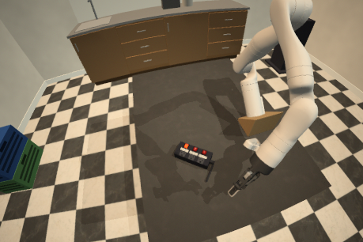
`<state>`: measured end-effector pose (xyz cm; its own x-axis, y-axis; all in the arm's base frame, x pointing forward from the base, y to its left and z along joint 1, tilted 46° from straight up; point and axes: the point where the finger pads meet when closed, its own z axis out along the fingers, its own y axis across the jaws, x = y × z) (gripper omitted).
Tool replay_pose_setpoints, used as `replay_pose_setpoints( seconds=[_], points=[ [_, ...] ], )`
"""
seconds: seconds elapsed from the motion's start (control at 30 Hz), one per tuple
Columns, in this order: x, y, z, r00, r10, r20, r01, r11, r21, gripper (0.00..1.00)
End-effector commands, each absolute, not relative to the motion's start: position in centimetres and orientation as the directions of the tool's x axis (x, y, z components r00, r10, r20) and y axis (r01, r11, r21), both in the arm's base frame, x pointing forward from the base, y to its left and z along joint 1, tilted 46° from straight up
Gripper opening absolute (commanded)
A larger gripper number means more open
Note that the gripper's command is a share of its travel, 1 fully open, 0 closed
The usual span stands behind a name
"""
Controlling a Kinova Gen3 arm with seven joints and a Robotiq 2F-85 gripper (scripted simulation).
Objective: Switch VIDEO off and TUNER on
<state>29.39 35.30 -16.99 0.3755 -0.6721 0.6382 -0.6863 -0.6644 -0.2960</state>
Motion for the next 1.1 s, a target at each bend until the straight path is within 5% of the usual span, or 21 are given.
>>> replay_pose_setpoints(
  seconds=[0.0, 1.07],
  points=[
    [29.39, 35.42, -16.93, 0.376, -0.673, 0.637, -0.686, -0.664, -0.298, 1.00],
    [29.67, 34.71, -16.68, 0.397, -0.646, 0.652, -0.684, -0.682, -0.259, 1.00]
  ],
)
